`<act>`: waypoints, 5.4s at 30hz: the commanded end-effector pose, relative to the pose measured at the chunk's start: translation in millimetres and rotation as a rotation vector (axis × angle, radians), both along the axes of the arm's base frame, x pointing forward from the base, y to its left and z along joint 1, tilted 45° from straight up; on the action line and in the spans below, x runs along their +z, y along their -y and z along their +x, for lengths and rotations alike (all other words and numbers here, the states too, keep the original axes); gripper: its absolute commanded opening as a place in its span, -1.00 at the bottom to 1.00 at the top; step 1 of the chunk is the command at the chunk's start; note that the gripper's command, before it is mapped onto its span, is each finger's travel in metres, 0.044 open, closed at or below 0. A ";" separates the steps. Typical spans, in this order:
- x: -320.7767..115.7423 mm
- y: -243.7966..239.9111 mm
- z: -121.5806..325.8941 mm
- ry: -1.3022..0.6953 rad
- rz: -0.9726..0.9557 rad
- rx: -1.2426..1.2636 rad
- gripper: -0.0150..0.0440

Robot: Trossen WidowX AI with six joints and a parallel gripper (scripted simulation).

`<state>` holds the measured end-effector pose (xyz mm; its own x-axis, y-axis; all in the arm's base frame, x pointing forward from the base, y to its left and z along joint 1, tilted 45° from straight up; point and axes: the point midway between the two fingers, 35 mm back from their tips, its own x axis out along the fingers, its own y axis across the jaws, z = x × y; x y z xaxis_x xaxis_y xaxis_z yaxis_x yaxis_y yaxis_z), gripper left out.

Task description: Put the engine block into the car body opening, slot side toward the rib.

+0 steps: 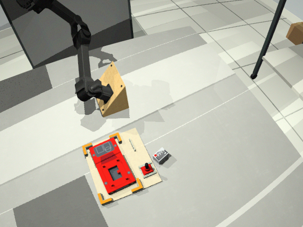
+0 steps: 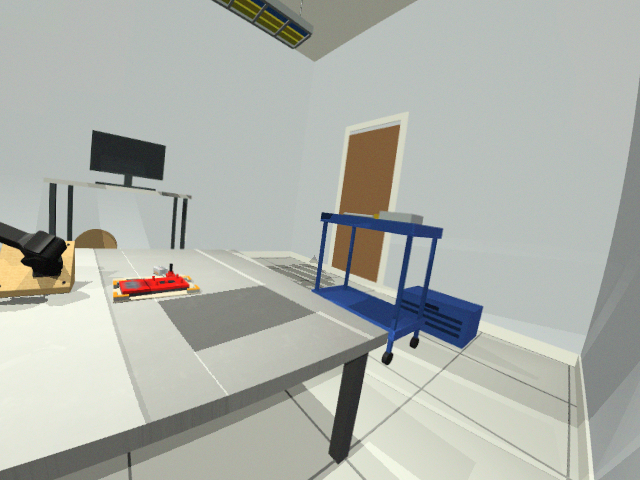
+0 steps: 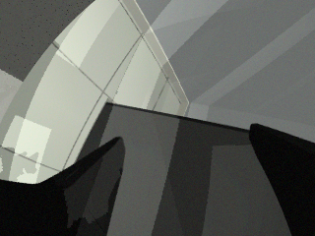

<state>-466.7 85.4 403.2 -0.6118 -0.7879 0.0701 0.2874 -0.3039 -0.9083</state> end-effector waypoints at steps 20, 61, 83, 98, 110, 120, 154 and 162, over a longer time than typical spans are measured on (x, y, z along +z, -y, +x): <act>101.2 75.1 56.0 -0.426 0.140 -0.011 1.00; 267.3 198.4 376.2 -1.573 0.180 -0.010 1.00; 239.0 203.5 620.9 -2.234 -0.034 0.053 1.00; 155.0 164.0 769.0 -2.660 -0.293 0.087 1.00; 72.0 124.7 850.0 -3.018 -0.495 0.024 1.00; -7.4 82.8 895.4 -3.297 -0.723 -0.050 1.00; -275.6 -16.8 895.0 -4.101 -1.575 -0.407 1.00; -332.4 -30.7 865.1 -4.271 -1.813 -0.579 1.00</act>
